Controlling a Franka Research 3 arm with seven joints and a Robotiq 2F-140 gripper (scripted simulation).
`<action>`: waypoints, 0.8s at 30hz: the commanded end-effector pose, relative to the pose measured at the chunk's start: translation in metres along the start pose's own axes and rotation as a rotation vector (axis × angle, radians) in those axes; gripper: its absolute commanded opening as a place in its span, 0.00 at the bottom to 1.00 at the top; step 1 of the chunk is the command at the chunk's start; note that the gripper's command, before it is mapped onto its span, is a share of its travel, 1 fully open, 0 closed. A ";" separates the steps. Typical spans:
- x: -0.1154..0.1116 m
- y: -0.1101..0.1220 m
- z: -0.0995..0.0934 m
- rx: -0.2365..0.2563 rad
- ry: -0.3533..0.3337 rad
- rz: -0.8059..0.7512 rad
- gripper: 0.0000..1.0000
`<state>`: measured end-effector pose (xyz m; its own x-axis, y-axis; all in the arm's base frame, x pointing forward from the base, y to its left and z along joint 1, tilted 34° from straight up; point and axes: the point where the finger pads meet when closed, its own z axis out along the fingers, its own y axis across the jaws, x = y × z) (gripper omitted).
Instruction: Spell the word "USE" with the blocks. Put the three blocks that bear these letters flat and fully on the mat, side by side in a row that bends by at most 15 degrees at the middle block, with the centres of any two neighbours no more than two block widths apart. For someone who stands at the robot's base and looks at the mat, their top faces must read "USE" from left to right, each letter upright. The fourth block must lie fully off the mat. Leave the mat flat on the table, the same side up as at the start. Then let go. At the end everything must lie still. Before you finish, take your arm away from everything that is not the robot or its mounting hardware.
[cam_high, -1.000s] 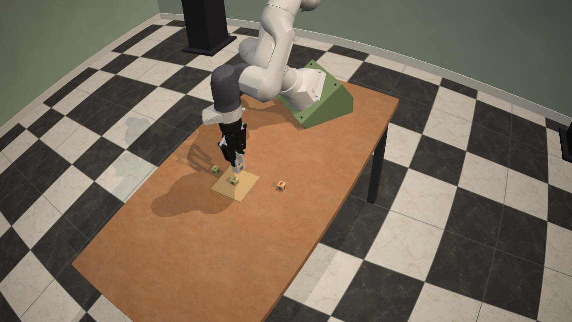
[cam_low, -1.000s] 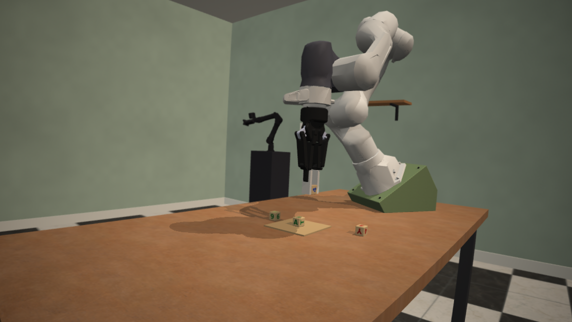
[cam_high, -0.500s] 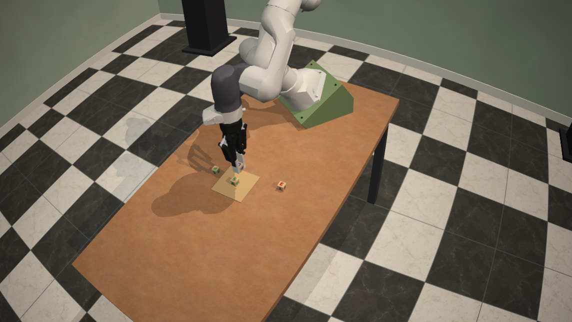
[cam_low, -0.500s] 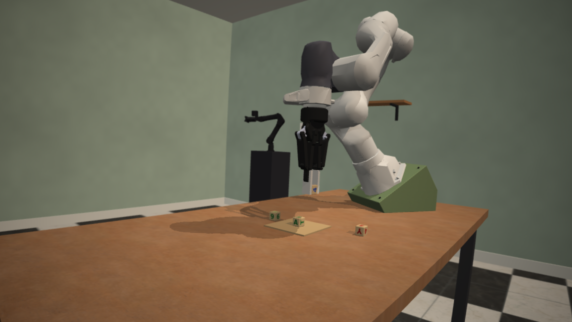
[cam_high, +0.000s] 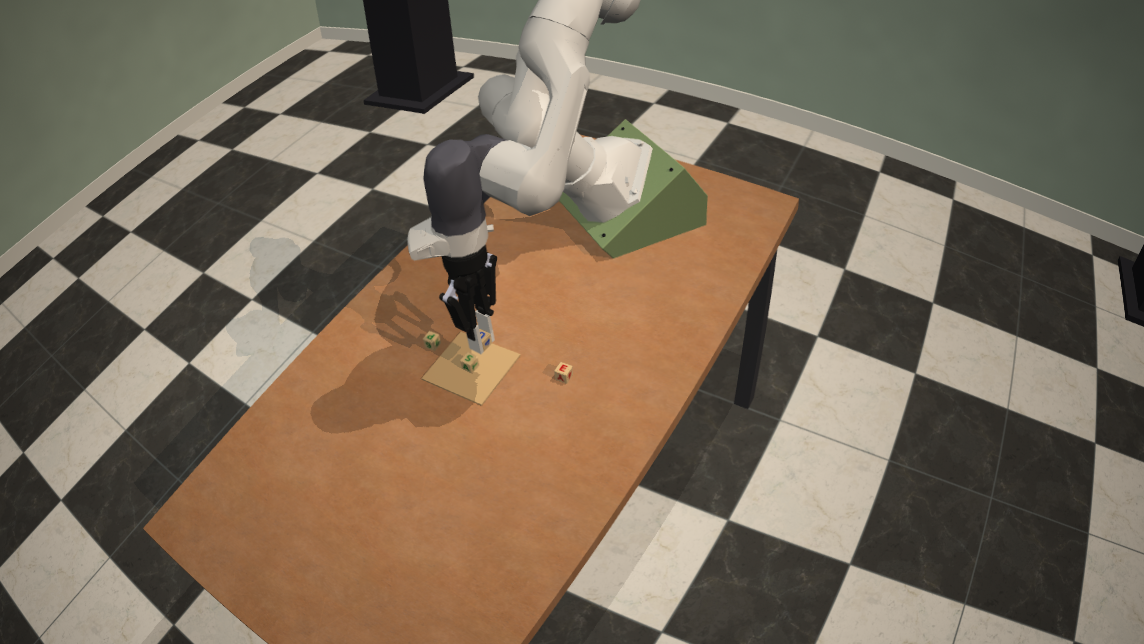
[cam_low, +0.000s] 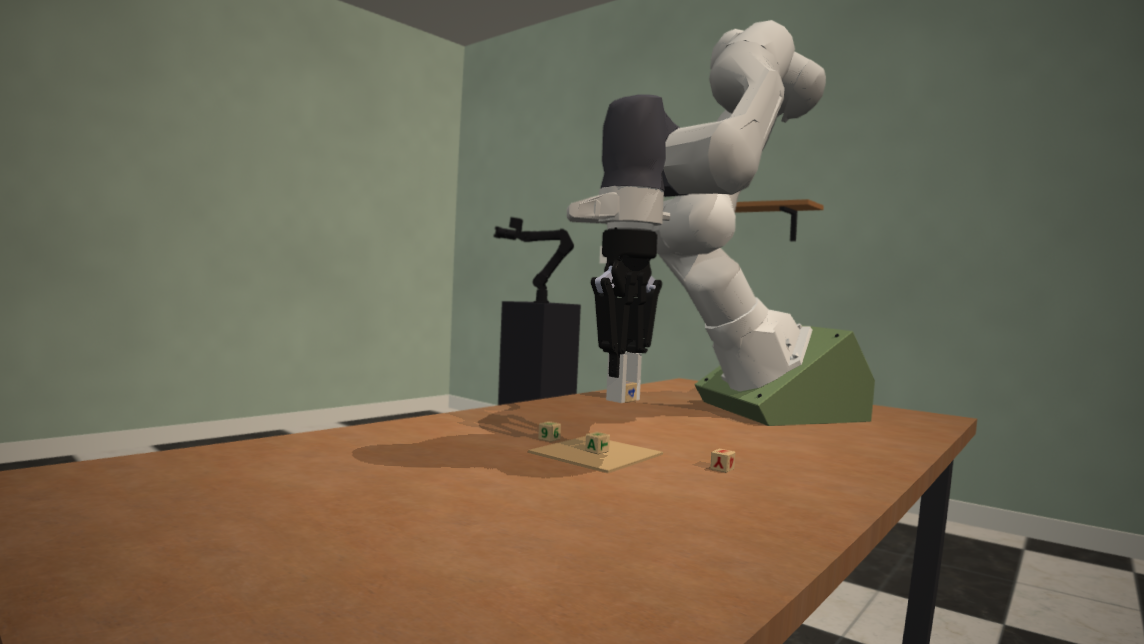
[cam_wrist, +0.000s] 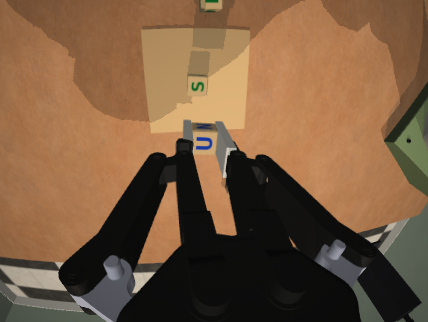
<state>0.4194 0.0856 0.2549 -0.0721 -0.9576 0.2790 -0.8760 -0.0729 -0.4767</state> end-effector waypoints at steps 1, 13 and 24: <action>0.001 -0.004 0.013 0.015 -0.001 0.001 0.13; 0.001 -0.003 0.059 0.015 -0.001 0.001 0.13; 0.001 -0.003 0.076 0.015 -0.001 0.001 0.13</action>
<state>0.4530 0.0639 0.1911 -0.0804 -0.9591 0.2714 -0.8775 -0.0610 -0.4756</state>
